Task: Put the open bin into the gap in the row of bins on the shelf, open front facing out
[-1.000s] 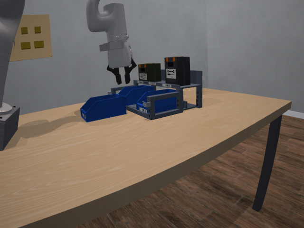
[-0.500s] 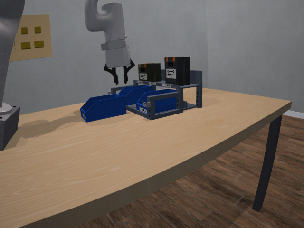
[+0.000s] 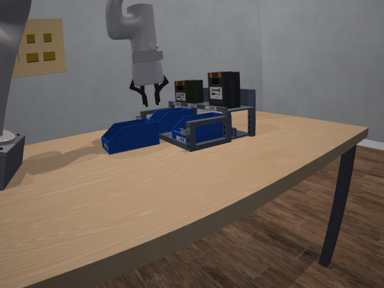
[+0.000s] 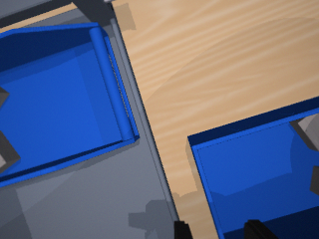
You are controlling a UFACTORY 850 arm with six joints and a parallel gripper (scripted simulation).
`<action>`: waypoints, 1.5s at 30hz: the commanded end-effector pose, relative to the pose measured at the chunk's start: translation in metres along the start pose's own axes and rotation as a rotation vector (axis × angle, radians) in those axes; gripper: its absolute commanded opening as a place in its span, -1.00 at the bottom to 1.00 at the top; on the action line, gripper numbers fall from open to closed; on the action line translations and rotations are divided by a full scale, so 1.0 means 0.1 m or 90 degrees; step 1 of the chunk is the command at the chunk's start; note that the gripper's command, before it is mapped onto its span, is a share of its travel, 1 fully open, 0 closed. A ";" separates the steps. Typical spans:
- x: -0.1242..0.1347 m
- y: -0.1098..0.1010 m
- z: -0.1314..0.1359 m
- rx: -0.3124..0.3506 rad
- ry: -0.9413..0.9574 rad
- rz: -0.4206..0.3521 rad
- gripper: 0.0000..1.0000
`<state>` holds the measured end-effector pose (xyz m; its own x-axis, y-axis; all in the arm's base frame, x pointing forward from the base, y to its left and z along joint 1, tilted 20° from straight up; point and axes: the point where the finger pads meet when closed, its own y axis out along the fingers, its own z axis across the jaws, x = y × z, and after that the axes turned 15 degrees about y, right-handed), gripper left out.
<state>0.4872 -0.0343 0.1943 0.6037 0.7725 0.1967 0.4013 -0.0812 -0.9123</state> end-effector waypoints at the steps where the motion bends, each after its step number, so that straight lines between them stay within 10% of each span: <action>1: 0.01 -0.01 -0.01 0.018 -0.005 0.014 -0.32; 9: 0.00 -0.01 0.02 0.035 -0.163 0.026 -0.32; 45: 0.00 -0.02 0.04 0.040 -0.187 0.030 -0.32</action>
<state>0.4837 -0.0317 0.1933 0.3919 0.9185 0.0527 0.3668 -0.1035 -0.9245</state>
